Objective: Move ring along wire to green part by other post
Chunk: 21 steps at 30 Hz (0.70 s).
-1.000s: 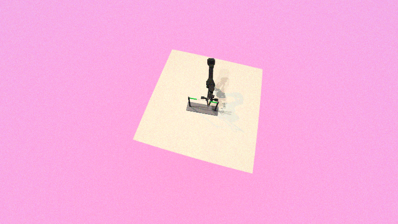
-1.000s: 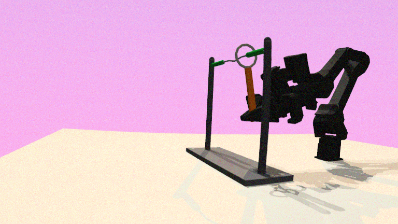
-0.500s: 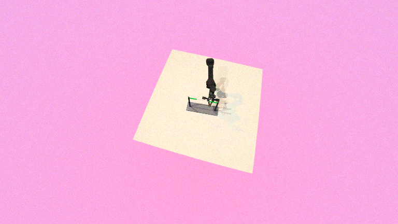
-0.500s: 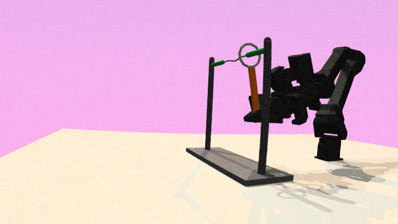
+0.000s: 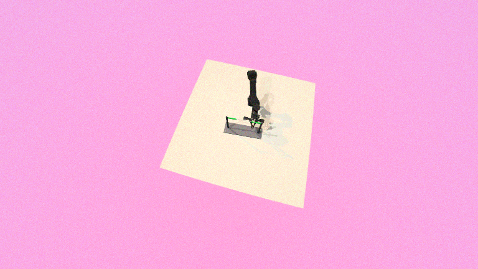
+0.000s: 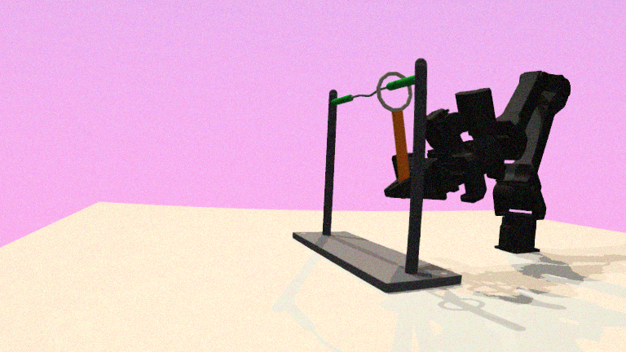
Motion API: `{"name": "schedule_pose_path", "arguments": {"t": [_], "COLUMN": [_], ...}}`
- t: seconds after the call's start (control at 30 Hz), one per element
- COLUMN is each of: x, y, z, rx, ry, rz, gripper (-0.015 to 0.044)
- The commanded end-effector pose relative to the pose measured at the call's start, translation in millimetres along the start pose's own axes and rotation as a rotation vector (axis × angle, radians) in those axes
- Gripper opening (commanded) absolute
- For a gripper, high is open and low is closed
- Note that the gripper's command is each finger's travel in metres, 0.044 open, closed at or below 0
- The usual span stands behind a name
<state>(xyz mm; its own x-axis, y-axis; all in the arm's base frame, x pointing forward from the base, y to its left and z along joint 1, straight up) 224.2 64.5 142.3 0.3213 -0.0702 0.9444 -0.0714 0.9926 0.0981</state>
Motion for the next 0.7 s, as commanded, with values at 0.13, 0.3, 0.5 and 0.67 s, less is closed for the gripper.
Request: {"name": "schedule_pose_path", "arguments": {"t": [0.13, 0.3, 0.5, 0.67], "x": [-7.3, -7.3, -7.3, -7.2], "y": [-1.1, -1.1, -1.1, -0.9], "z": [-1.8, -1.8, -1.8, -1.8], "rx": [-0.003, -0.003, -0.003, -0.001], "ry": [0.000, 0.000, 0.000, 0.002], "rz": [-0.004, -0.004, -0.004, 0.000], "gripper": [-0.0150, -0.0150, -0.0150, -0.0071]}}
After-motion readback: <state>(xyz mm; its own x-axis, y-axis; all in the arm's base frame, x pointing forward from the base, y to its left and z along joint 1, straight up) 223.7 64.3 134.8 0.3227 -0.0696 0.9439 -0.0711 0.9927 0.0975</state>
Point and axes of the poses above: the point midway between the two fingers, 35 mm back from their tips, its own z axis back along the fingers, its own y axis across the jaws, x = y × z, the point moved 6 cm from there along z, back along the fingers, and after that the axes turned 6 degrees about -z, right-handed, at the moved point
